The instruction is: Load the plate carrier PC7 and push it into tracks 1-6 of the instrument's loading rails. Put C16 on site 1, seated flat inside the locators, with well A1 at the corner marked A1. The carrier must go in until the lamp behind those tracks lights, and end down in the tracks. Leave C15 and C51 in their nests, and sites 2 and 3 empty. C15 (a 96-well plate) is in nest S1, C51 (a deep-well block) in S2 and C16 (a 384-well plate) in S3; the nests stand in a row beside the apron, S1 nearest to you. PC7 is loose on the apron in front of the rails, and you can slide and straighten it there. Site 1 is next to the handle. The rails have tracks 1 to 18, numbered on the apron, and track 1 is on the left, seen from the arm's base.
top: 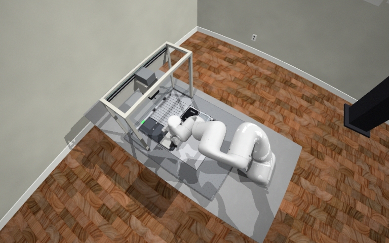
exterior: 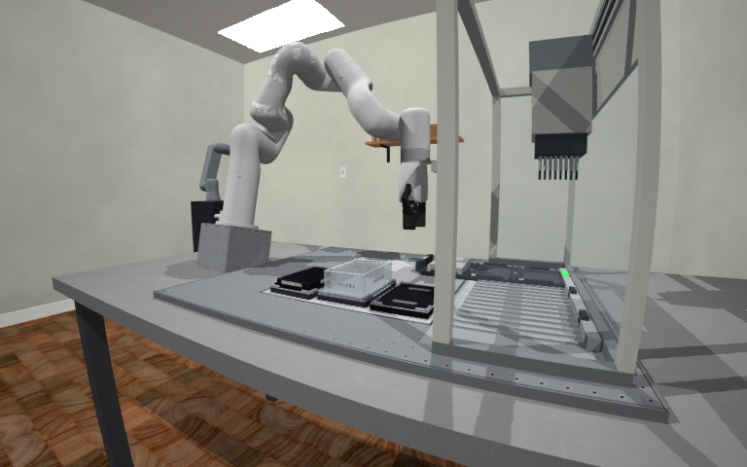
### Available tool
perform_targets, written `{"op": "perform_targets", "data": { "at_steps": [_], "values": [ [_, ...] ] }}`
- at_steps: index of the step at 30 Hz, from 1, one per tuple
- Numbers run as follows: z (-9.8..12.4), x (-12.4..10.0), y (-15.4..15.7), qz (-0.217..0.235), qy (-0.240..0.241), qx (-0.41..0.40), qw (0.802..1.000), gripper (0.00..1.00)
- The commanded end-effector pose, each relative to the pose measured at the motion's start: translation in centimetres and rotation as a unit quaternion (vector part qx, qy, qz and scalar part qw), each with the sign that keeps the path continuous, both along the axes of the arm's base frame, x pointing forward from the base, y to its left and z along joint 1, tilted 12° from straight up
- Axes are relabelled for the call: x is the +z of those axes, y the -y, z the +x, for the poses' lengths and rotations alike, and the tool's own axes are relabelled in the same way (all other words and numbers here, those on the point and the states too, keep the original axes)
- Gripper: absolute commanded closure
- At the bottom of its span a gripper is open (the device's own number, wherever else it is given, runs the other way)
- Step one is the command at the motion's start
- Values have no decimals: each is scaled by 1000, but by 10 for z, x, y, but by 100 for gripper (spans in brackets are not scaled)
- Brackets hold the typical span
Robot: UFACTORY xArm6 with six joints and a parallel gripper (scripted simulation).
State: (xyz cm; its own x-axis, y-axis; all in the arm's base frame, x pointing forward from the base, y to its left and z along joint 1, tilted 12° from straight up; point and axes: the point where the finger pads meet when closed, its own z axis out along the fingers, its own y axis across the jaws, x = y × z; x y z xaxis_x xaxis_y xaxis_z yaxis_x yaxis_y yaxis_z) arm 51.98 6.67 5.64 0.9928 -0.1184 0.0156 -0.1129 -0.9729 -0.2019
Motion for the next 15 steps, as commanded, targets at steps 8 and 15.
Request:
{"op": "perform_targets", "data": {
  "at_steps": [8, 15],
  "values": [
    [1, 18, 3, 0, 2, 0, 1000, 18],
    [0, 29, 6, 0, 2, 0, 1000, 18]
  ]
}}
